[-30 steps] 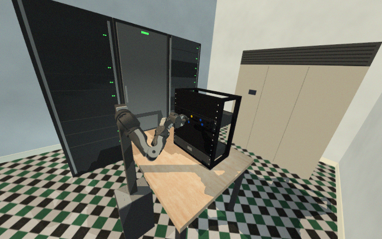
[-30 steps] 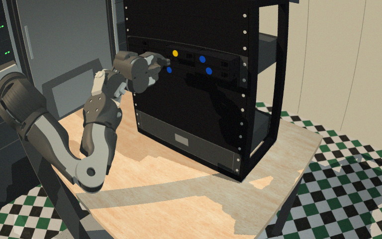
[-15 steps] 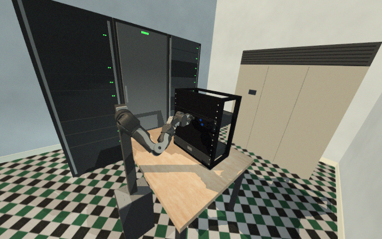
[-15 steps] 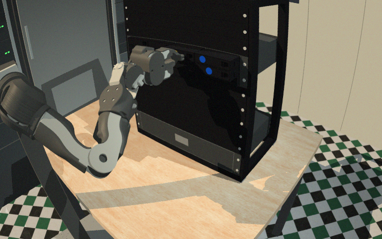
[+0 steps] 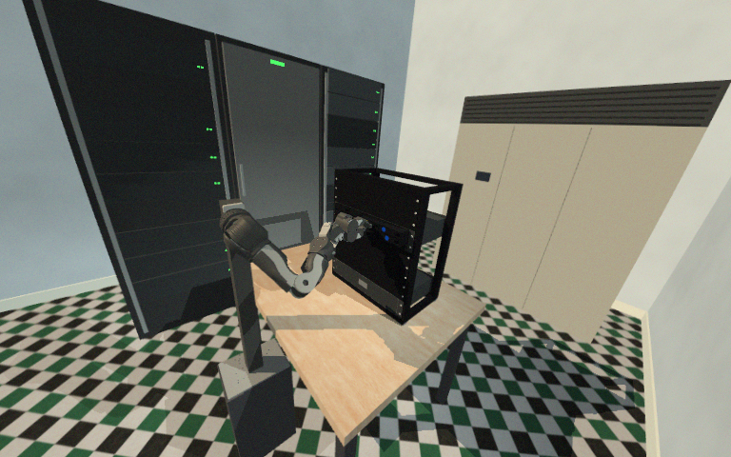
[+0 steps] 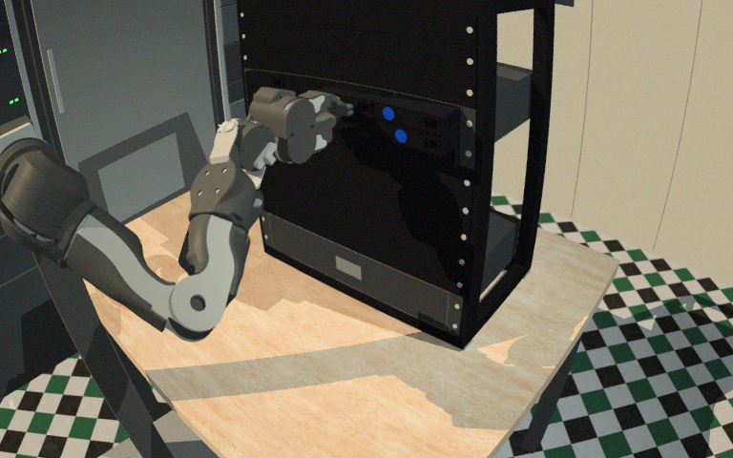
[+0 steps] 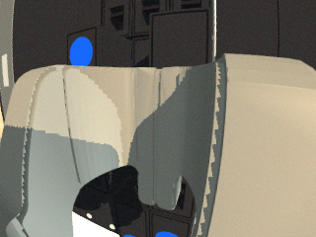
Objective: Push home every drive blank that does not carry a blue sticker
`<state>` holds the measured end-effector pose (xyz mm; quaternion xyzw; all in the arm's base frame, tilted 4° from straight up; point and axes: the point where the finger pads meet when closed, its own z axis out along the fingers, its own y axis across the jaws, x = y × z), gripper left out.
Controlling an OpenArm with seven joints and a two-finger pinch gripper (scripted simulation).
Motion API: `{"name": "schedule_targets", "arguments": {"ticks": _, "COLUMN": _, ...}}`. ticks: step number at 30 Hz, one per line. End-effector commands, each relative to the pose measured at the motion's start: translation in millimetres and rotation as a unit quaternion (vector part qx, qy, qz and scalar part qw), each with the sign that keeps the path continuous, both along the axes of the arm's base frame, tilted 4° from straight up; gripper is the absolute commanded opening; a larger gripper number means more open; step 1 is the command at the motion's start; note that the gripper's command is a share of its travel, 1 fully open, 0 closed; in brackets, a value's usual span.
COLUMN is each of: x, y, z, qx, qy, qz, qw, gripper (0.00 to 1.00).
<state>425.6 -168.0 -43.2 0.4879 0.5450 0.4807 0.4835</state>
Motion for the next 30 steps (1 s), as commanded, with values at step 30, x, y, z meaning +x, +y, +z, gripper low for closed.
{"name": "schedule_targets", "arguments": {"ticks": 30, "x": 10.9, "y": 1.9, "z": 2.0, "qx": -0.001, "qy": -0.005, "qz": 0.001, "qw": 1.0, "gripper": 0.0}}
